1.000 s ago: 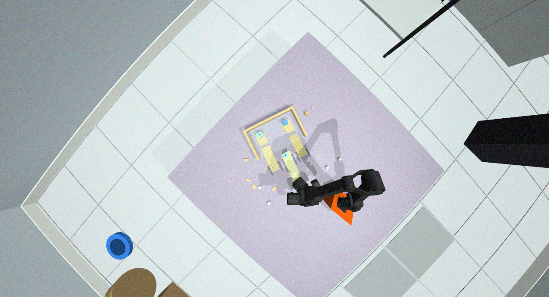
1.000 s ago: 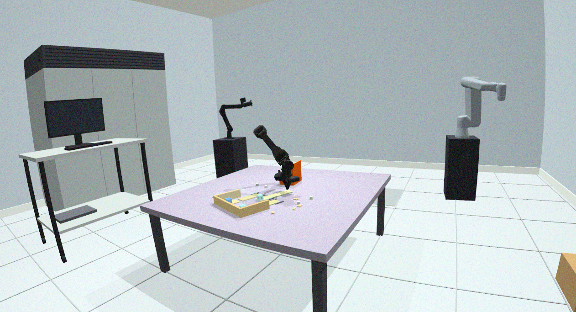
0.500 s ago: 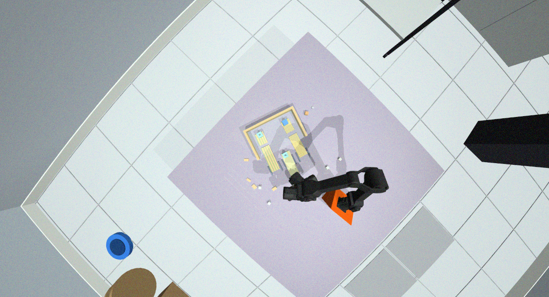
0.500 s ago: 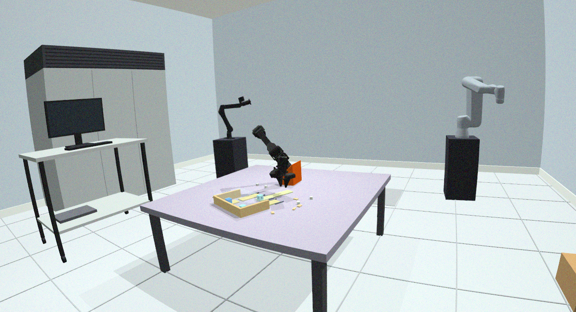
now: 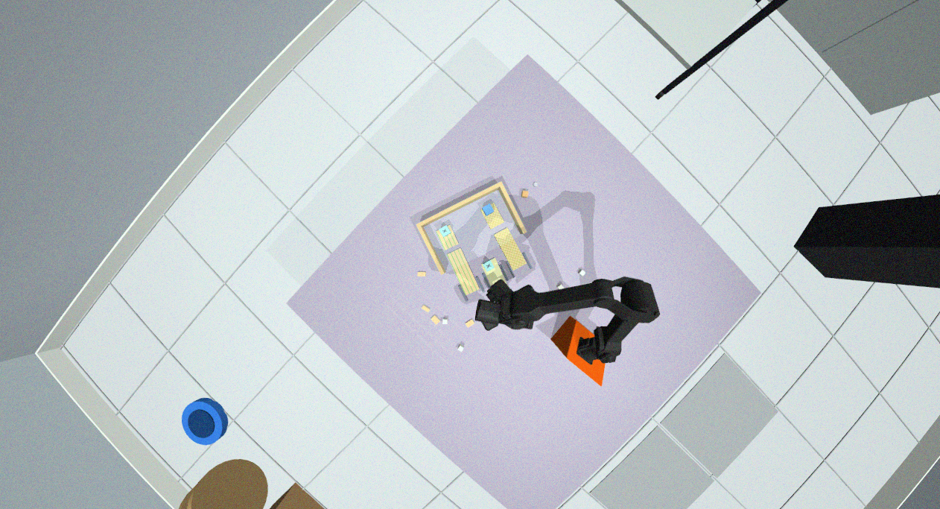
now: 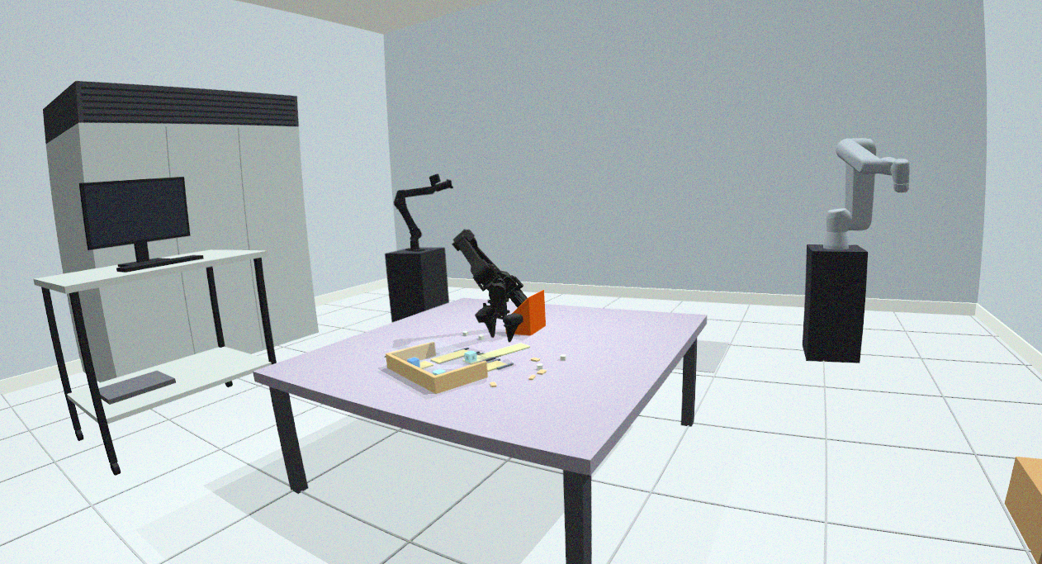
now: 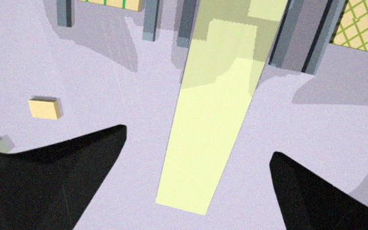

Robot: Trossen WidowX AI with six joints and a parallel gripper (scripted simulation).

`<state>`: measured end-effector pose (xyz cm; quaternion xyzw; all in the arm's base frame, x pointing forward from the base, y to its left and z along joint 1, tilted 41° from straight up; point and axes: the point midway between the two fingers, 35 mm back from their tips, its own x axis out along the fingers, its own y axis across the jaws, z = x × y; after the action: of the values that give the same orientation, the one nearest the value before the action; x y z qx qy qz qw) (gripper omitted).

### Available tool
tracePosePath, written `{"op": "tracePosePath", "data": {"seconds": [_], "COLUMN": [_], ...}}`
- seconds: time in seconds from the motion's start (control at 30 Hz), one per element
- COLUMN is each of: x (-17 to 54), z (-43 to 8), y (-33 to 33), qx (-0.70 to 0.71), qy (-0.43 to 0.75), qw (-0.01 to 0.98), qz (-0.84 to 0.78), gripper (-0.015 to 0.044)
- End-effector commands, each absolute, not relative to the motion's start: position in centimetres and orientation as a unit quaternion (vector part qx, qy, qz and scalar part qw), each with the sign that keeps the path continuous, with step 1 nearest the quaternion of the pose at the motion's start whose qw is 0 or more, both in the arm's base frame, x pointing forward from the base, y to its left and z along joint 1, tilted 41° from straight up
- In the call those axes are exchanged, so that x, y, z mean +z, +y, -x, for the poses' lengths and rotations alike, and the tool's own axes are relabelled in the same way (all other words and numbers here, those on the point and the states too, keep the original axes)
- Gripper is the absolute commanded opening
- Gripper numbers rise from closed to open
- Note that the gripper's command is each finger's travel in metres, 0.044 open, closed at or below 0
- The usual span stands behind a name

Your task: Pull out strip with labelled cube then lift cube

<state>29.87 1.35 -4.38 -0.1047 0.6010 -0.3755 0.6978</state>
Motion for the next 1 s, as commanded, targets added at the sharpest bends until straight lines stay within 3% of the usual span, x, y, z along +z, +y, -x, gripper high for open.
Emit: {"op": "tracePosePath", "data": {"seconds": [0.0, 0.97], "x": [-3.8, 0.4], "z": [-31.2, -40.5], "y": [0.9, -1.9], "qx": [-0.377, -0.378], "qy": [0.6, 0.597], "qw": [0.698, 0.699], "qz": [0.107, 0.107], "gripper": [0.044, 0.044]}}
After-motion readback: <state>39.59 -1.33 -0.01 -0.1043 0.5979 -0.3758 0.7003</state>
